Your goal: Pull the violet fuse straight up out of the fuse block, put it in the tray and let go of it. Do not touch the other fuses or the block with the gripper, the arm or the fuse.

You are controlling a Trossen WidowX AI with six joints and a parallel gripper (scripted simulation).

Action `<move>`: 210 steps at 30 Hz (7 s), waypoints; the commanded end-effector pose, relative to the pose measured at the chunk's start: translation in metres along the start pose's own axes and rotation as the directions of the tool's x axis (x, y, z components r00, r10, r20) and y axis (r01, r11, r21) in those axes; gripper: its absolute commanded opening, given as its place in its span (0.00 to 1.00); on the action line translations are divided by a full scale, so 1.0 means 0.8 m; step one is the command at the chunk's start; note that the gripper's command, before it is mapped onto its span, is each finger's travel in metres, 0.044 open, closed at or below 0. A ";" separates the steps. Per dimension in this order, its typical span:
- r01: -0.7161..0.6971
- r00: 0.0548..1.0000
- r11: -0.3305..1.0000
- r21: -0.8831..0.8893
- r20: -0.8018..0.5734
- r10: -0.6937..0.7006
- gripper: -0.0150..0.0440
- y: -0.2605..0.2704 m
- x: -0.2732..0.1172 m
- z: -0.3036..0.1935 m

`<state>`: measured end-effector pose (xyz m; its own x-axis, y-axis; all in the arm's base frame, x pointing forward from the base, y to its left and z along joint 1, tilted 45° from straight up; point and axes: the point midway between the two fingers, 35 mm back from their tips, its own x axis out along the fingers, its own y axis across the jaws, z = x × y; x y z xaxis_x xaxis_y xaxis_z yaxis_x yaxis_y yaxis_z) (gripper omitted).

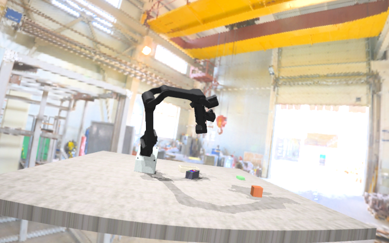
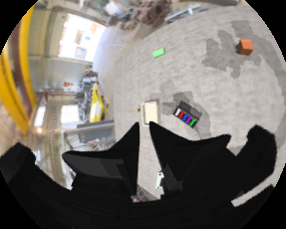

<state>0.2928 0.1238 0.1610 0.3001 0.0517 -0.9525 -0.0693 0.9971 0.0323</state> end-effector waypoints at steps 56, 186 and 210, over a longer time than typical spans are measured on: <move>0.754 0.647 0.572 0.322 -0.218 -0.730 0.36 -0.204 0.175 -0.083; 0.753 0.649 0.574 0.322 -0.219 -0.729 0.25 -0.159 0.136 -0.070; 0.740 0.664 0.589 0.324 -0.219 -0.715 0.25 -0.069 0.217 -0.064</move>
<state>0.2992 0.0607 -0.0102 0.0412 -0.6943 -0.7185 0.4887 0.6413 -0.5916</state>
